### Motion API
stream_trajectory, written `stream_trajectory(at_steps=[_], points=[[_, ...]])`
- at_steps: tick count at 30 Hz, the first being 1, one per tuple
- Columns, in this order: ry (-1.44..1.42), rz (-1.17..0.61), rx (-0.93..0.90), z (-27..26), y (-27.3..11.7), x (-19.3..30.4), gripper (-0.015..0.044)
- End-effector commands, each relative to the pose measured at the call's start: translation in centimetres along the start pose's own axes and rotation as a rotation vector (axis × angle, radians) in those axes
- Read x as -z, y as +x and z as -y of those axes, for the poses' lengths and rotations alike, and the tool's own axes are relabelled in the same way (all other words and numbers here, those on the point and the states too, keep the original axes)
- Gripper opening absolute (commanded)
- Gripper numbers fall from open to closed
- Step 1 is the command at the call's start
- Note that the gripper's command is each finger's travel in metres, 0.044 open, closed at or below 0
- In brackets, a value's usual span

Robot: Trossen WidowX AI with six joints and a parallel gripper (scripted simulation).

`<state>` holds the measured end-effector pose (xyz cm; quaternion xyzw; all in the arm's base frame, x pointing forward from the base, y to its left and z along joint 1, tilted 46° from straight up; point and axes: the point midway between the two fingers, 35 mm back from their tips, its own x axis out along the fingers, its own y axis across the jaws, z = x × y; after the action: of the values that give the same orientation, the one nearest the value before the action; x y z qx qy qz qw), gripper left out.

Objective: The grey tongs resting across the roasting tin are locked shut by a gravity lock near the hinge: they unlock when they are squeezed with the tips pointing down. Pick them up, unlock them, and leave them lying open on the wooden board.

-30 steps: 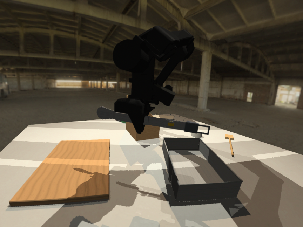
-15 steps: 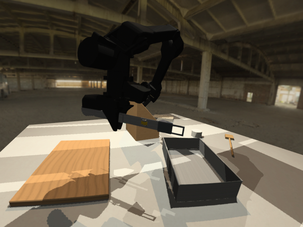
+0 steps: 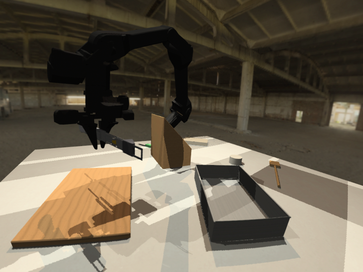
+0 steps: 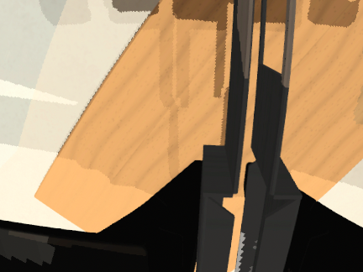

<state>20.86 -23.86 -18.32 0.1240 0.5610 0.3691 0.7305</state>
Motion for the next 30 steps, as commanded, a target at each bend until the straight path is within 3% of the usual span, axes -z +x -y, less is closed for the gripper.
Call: stream_trajectory(at_steps=[1,5,15,30], points=[[0.071,0.000,0.000,0.9,0.1,3.2,-0.0150],[0.123,0.002,-0.007,1.3,0.5,5.8,-0.0150],[0.132,0.062,-0.006,1.2,0.7,6.2,-0.0150],[0.169,0.637,0.098,0.5,1.5,8.1,-0.0150]])
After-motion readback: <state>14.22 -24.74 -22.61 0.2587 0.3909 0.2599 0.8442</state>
